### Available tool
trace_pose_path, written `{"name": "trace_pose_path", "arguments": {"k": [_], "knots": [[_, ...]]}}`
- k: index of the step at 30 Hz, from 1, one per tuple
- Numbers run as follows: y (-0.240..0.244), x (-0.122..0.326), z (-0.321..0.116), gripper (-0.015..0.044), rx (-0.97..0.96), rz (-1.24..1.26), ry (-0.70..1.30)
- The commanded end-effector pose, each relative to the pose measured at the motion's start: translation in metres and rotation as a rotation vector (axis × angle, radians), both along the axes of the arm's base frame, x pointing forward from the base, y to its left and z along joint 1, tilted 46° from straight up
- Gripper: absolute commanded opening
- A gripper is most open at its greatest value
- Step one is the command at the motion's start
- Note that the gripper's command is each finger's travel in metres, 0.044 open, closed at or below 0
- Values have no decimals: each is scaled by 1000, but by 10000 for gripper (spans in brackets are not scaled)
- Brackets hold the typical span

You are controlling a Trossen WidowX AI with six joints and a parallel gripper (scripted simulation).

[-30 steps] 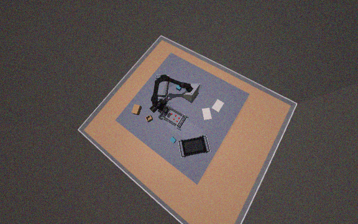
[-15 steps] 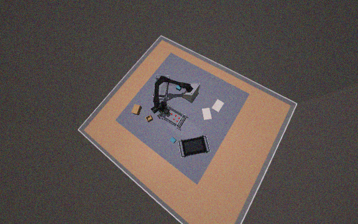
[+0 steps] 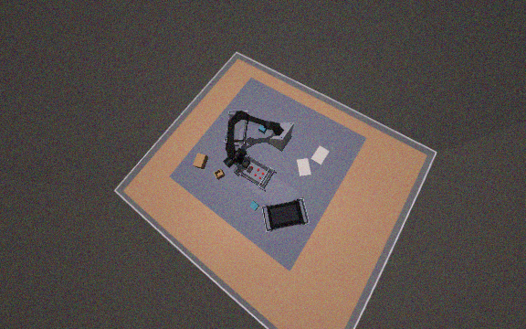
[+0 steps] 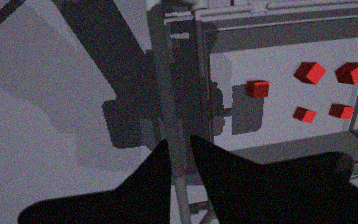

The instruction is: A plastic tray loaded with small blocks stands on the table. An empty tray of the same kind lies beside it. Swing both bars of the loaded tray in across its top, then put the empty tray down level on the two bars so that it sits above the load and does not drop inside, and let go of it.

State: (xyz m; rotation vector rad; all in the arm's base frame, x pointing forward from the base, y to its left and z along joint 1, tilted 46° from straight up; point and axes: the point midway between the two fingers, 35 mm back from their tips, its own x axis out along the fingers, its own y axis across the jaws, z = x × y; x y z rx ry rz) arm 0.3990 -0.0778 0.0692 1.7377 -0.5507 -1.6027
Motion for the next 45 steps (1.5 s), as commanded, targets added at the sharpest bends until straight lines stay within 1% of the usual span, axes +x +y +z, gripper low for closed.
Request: {"name": "trace_pose_path", "arguments": {"k": [1,8,14,17,24,27,45], "knots": [[14,-2,-10,80,22,9,8],[28,-5,-31,80,23,9,9],[28,-6,-54,80,23,9,9],[33,-6,-47,80,29,9,-3],[55,-10,-16,80,60,9,-55],[53,-11,-22,80,49,15,-40],[53,-11,-22,80,49,15,-40]]}}
